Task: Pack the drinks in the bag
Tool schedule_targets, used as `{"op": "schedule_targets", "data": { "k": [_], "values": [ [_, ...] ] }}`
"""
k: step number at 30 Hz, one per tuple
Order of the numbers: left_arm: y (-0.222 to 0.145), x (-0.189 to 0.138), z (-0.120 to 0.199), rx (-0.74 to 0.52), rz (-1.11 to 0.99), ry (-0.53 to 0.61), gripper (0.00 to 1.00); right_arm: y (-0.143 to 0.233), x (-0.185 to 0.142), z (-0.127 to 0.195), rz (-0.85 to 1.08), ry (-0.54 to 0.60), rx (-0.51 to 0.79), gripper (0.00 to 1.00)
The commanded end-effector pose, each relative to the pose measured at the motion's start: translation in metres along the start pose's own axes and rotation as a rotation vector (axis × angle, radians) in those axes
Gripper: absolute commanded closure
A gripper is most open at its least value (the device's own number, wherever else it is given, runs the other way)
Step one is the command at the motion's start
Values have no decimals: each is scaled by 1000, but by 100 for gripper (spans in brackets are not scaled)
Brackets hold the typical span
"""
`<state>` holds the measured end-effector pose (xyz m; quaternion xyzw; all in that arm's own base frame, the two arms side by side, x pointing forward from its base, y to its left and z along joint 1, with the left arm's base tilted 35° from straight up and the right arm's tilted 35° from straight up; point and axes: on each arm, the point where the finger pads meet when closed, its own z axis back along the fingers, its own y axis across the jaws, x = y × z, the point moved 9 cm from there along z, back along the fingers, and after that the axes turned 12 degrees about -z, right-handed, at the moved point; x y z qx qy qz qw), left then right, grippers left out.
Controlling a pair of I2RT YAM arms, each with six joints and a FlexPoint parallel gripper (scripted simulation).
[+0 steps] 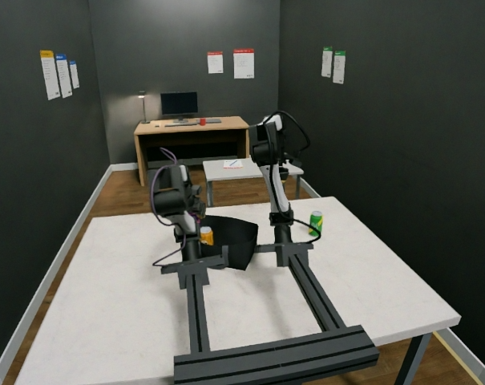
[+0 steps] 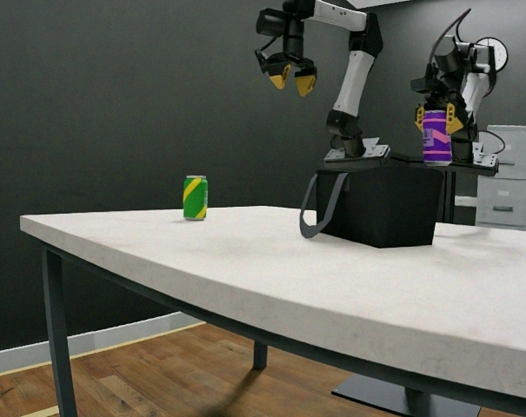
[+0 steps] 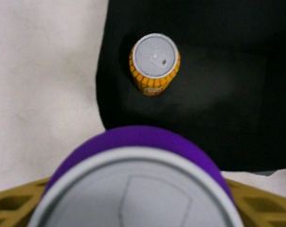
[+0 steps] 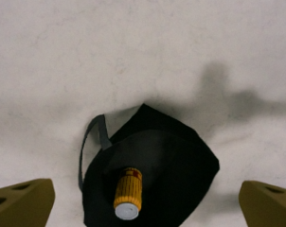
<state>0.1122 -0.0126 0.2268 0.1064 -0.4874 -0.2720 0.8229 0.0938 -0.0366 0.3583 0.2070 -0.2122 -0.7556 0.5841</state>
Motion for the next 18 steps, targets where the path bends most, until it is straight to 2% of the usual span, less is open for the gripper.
{"op": "schedule_targets", "data": {
  "k": [1,2,3,5,6,7,9,13,14,18],
  "values": [
    [5,28,3,154,53,-37,33,0,-1,3,11,6,21,0],
    [3,31,1,157,58,-39,33,0,-1,3,11,6,21,0],
    [-4,31,0,65,-4,-51,33,0,-1,3,11,6,21,0],
    [-4,31,0,65,-4,-51,33,0,-1,3,11,6,21,0],
    [-4,40,-5,162,72,-48,33,0,-1,3,11,6,21,0],
    [-6,45,-7,185,92,-52,33,0,-1,3,11,6,21,0],
    [-13,50,-10,148,64,-46,33,0,-1,3,11,6,21,0],
    [-22,59,-16,149,73,-45,33,0,-1,3,11,6,21,0],
    [-24,61,-18,106,36,-52,33,0,-1,3,11,6,21,0],
    [-21,63,-20,96,10,-32,33,0,-1,3,11,6,21,0]
  ]
}}
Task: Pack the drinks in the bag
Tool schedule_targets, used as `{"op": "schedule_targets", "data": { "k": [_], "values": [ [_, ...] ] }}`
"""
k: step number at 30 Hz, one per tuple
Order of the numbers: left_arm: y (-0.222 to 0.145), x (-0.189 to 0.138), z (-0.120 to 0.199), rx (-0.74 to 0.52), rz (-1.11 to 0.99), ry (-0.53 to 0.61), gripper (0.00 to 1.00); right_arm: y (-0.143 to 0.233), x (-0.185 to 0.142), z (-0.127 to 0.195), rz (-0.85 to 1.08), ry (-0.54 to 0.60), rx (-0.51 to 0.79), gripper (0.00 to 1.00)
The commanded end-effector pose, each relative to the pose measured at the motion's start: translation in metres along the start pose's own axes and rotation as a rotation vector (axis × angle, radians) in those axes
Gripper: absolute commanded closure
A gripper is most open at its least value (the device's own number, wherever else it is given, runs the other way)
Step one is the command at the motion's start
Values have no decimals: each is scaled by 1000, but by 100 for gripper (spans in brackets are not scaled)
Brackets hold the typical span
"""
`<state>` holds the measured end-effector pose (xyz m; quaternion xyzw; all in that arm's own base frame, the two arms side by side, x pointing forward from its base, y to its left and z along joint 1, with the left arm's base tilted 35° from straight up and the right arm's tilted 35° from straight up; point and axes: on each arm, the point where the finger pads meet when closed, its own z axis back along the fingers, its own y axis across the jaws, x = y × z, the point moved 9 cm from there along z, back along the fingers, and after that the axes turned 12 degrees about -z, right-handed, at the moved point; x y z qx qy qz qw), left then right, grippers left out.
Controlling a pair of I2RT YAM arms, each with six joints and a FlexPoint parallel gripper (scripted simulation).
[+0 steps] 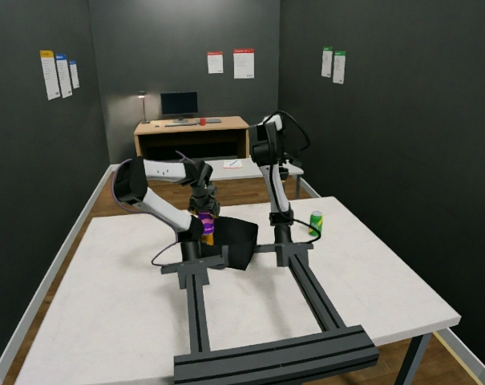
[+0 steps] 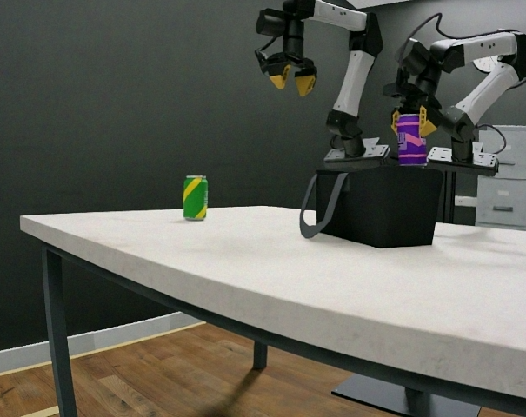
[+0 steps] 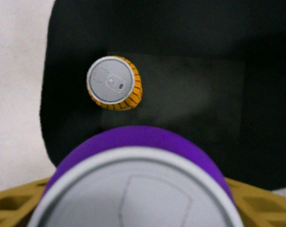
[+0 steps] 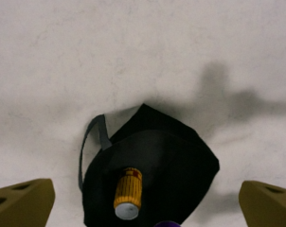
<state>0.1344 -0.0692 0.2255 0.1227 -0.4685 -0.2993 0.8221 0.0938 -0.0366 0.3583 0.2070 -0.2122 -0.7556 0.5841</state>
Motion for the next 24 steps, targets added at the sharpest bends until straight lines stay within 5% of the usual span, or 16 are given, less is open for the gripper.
{"op": "schedule_targets", "data": {
  "k": [1,24],
  "values": [
    [22,22,7,111,74,-62,33,0,-1,3,11,6,21,0],
    [15,22,16,118,114,-91,33,0,-1,3,11,6,21,0]
  ]
}}
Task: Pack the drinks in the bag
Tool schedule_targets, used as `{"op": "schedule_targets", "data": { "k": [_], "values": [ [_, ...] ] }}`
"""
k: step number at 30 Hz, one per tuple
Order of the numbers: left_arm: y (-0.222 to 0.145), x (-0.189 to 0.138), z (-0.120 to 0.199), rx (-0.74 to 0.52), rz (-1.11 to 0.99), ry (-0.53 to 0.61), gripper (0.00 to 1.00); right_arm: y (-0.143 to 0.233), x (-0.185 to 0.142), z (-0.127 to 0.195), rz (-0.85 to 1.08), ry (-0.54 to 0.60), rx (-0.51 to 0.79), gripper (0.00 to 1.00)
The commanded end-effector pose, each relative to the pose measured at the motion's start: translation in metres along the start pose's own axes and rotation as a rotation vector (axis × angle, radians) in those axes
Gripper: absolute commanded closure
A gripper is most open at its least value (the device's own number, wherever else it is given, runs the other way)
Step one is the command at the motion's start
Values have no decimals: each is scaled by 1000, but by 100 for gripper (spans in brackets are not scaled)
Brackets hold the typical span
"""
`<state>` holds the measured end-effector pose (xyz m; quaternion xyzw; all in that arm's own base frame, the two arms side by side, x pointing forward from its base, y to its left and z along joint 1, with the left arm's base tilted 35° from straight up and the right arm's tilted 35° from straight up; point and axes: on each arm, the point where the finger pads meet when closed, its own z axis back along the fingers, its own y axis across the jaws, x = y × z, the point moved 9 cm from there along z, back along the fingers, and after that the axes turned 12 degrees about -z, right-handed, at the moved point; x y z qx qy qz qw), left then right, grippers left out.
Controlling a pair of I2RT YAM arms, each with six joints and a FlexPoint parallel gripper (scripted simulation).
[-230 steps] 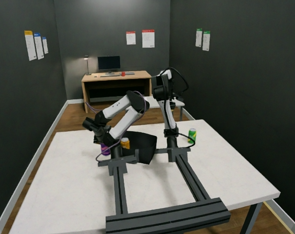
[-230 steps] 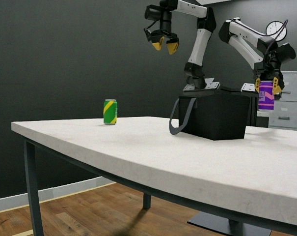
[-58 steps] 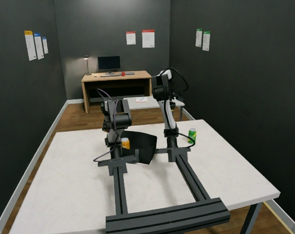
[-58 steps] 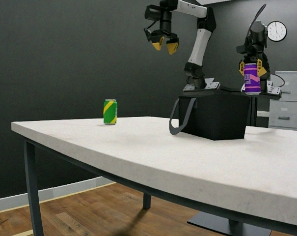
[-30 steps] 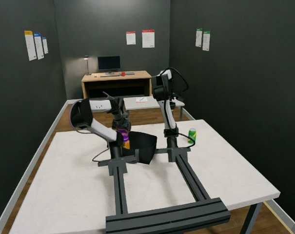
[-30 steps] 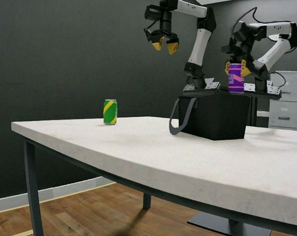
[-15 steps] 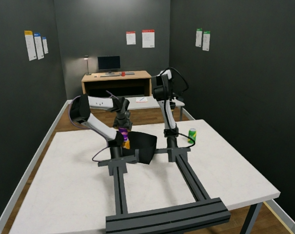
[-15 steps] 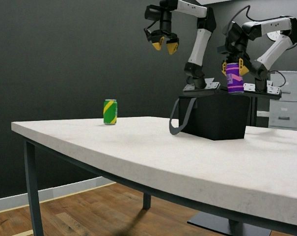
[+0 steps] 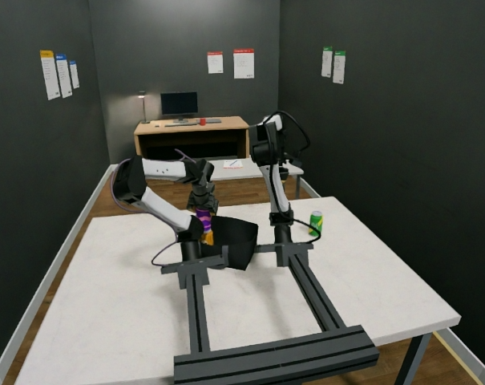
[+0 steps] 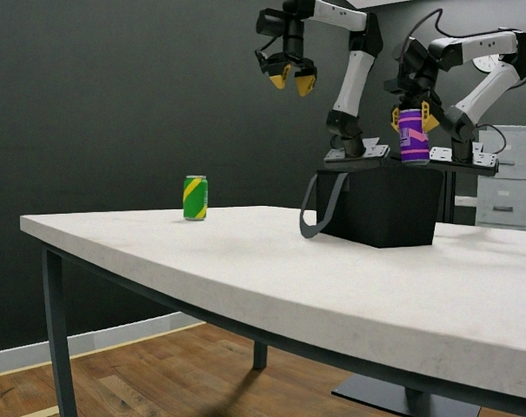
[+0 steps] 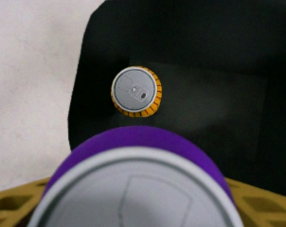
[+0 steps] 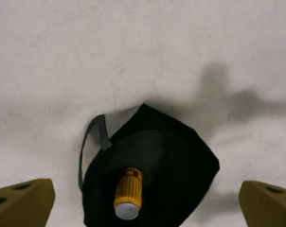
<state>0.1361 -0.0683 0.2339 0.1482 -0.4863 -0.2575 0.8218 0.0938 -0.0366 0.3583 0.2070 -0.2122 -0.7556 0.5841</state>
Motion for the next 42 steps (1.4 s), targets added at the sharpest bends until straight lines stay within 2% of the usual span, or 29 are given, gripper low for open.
{"op": "schedule_targets", "data": {
  "k": [1,5,14,18,20,21,24,26,42],
  "values": [
    [10,16,11,24,68,-83,33,0,-1,3,11,6,21,0],
    [1,4,4,18,42,-54,33,0,-1,3,11,6,21,0],
    [4,8,8,18,47,-71,33,0,-1,3,11,6,21,0],
    [-1,0,3,14,34,-53,33,0,-1,3,11,6,21,0],
    [4,8,8,18,57,-77,33,0,-1,3,11,6,21,0],
    [5,8,8,-24,53,-84,33,0,-1,3,11,6,21,0],
    [3,0,3,24,40,-51,33,0,-1,3,11,6,21,0],
    [6,9,9,15,51,-82,33,0,-1,3,11,6,21,0],
    [-19,53,-7,-13,101,-95,33,0,-1,3,11,6,21,0]
  ]
}}
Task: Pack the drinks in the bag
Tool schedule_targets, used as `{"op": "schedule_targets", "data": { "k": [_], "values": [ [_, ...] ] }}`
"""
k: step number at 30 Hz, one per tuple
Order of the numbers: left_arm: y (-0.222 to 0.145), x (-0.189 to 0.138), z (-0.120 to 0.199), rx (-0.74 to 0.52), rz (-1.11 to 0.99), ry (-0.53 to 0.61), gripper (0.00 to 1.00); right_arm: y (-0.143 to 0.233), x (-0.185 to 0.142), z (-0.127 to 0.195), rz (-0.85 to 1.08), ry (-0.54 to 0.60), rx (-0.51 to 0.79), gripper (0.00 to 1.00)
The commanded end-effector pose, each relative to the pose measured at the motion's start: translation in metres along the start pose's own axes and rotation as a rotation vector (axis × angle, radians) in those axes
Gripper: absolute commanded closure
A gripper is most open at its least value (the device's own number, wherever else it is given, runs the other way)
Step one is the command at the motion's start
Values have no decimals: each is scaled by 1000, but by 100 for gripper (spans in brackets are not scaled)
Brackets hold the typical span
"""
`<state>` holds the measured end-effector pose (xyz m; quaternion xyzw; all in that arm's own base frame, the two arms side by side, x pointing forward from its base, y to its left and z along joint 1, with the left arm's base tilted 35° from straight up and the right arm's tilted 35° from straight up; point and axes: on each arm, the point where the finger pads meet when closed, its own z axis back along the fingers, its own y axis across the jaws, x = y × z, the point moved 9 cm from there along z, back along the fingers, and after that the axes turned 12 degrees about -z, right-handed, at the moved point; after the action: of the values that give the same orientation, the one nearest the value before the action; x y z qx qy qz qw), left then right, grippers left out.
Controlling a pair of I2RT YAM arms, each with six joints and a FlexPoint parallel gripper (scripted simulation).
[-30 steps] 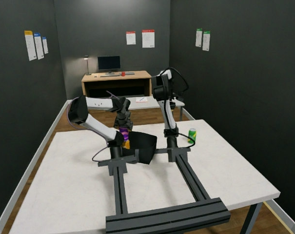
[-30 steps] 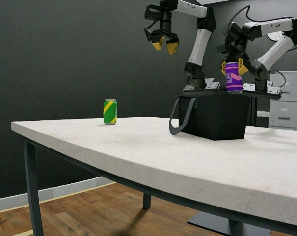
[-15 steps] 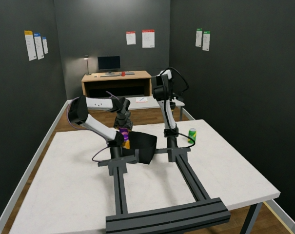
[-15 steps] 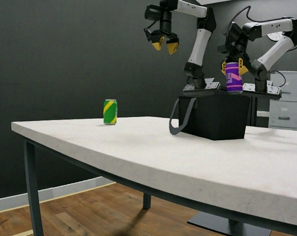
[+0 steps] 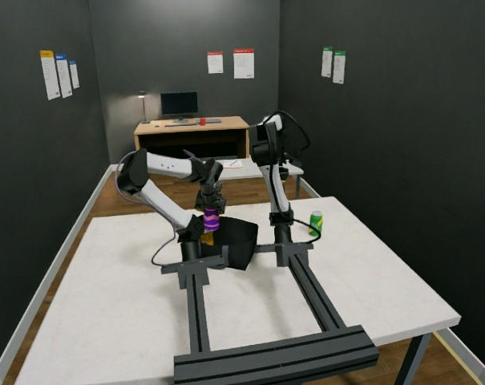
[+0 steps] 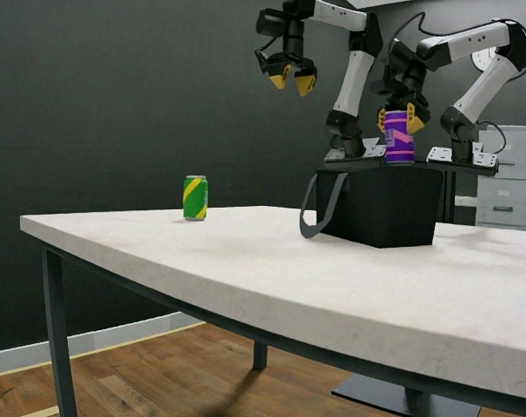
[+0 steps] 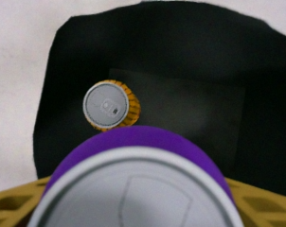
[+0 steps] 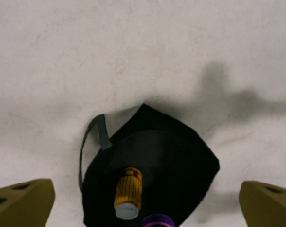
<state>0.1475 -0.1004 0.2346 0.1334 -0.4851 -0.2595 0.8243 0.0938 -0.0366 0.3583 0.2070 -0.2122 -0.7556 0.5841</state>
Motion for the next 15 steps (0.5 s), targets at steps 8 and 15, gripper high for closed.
{"op": "schedule_targets", "data": {
  "k": [8,15],
  "values": [
    [-7,44,-1,-7,92,-96,33,0,-1,3,11,6,21,0],
    [-10,54,-5,-5,83,-90,33,0,-1,3,11,6,21,0]
  ]
}}
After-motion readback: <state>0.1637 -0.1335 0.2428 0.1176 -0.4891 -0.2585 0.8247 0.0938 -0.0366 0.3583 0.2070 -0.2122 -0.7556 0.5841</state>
